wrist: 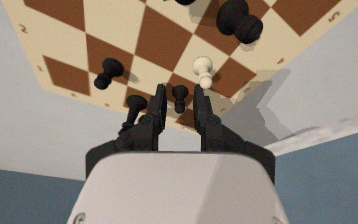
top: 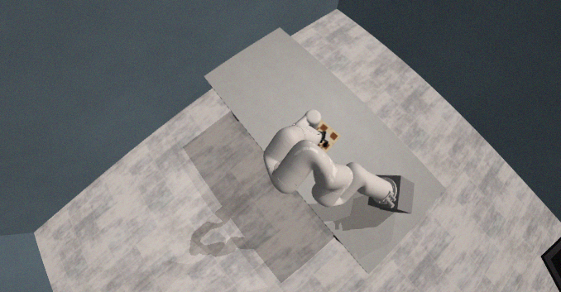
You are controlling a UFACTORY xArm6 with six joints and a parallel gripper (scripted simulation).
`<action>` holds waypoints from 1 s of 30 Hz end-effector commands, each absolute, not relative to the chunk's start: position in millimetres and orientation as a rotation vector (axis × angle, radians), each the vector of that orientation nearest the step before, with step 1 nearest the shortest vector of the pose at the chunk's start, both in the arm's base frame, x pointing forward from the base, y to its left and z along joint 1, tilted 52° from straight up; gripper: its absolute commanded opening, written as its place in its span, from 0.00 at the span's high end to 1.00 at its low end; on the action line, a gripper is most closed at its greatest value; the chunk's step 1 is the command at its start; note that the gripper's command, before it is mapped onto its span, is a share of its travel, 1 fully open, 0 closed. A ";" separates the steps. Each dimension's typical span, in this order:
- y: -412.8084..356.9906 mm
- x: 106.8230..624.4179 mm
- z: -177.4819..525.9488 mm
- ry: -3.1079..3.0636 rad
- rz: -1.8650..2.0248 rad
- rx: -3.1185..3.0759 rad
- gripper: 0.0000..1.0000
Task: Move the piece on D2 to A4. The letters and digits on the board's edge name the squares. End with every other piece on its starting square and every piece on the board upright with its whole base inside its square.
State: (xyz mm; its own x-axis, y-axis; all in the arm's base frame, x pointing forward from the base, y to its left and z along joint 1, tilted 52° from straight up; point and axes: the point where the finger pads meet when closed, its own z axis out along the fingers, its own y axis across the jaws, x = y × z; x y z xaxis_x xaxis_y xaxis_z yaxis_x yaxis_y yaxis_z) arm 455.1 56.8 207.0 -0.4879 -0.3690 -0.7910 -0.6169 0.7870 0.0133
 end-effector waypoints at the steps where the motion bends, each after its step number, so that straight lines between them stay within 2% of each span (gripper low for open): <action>1: 56.4 455.5 207.8 2.133 0.374 -0.728 0.66; 7: 56.4 455.5 207.8 2.133 0.374 -0.728 0.66; 8: 56.4 455.5 207.8 2.133 0.374 -0.728 1.00; 30: 56.4 455.5 207.8 2.133 0.374 -0.728 1.00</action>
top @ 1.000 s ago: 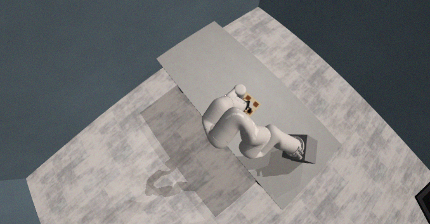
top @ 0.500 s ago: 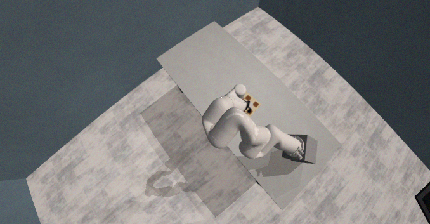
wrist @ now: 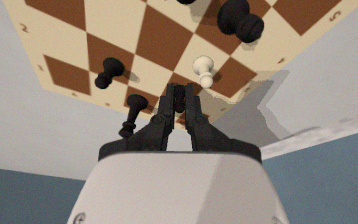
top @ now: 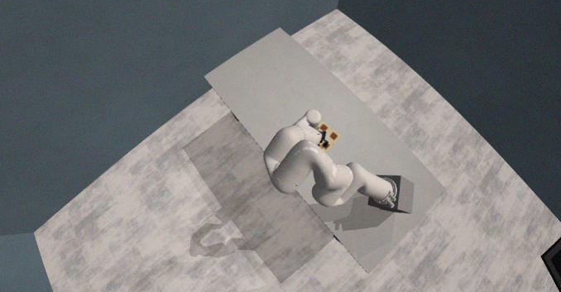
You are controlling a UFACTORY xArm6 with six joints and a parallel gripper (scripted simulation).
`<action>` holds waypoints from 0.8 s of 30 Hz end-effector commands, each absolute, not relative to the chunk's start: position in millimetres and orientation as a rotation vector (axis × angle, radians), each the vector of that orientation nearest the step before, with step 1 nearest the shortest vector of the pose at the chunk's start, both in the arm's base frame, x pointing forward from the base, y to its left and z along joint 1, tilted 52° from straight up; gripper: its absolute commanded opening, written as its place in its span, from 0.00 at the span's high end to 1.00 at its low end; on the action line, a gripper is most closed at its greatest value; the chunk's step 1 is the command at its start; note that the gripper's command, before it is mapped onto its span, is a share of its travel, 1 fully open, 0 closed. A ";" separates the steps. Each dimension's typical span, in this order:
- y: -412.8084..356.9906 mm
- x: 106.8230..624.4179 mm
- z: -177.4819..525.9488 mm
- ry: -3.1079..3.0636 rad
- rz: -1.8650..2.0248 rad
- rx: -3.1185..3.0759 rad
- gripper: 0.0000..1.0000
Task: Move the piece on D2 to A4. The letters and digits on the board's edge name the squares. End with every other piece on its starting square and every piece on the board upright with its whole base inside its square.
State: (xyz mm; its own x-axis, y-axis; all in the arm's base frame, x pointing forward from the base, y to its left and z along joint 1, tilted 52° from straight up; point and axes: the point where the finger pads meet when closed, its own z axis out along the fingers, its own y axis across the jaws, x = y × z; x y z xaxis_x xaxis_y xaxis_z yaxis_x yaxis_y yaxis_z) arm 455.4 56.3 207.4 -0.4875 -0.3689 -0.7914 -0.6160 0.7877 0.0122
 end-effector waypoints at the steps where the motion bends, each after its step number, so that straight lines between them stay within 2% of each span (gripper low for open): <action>1: 56.4 455.5 207.8 2.133 0.374 -0.728 1.00; 14: 55.7 454.6 208.7 2.133 0.374 -0.728 1.00; 24: 37.1 431.2 231.8 2.133 0.374 -0.728 1.00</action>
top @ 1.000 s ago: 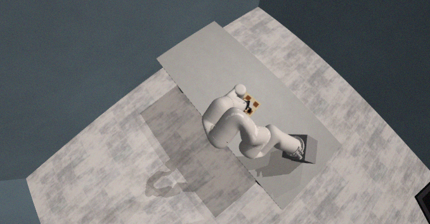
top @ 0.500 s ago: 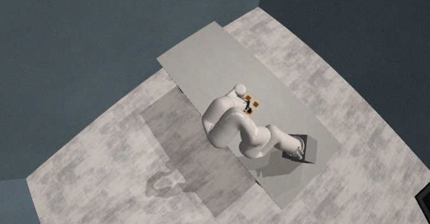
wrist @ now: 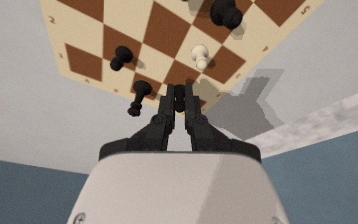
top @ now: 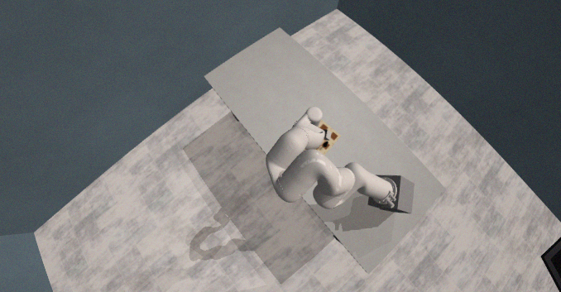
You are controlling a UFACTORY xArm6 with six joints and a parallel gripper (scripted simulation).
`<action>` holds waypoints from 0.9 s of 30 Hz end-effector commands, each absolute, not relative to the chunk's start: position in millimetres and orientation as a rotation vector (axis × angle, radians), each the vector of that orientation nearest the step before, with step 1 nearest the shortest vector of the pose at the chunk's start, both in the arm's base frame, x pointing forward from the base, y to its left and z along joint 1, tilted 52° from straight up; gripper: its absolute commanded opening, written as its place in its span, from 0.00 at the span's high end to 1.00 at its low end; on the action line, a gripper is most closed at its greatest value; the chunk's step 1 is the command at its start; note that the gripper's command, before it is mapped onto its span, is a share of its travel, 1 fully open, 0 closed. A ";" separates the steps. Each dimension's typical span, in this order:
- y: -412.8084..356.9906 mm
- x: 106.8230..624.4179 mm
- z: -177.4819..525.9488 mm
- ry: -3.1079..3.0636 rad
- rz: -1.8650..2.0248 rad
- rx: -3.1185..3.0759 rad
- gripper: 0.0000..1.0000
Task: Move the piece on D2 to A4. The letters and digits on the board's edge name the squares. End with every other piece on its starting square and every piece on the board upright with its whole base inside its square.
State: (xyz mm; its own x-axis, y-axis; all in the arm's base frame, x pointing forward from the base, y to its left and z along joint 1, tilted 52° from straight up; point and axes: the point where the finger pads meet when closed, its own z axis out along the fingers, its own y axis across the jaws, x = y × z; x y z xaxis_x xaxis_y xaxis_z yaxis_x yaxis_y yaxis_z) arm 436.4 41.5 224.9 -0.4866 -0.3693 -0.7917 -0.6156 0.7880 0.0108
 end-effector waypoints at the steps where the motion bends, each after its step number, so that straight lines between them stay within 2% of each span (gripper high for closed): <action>1: 33.3 426.5 236.4 2.133 0.374 -0.728 1.00; 11: 7.3 393.9 268.6 2.133 0.374 -0.728 1.00; 23: 5.9 393.6 267.7 2.132 0.372 -0.733 1.00; 27: -14.0 393.0 247.5 2.117 0.338 -0.801 1.00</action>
State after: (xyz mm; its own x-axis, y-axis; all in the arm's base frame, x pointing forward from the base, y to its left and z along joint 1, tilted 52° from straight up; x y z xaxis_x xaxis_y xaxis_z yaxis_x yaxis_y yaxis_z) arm 393.3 1.7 262.4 -0.4782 -0.3874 -0.7882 -0.6267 0.7792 -0.0027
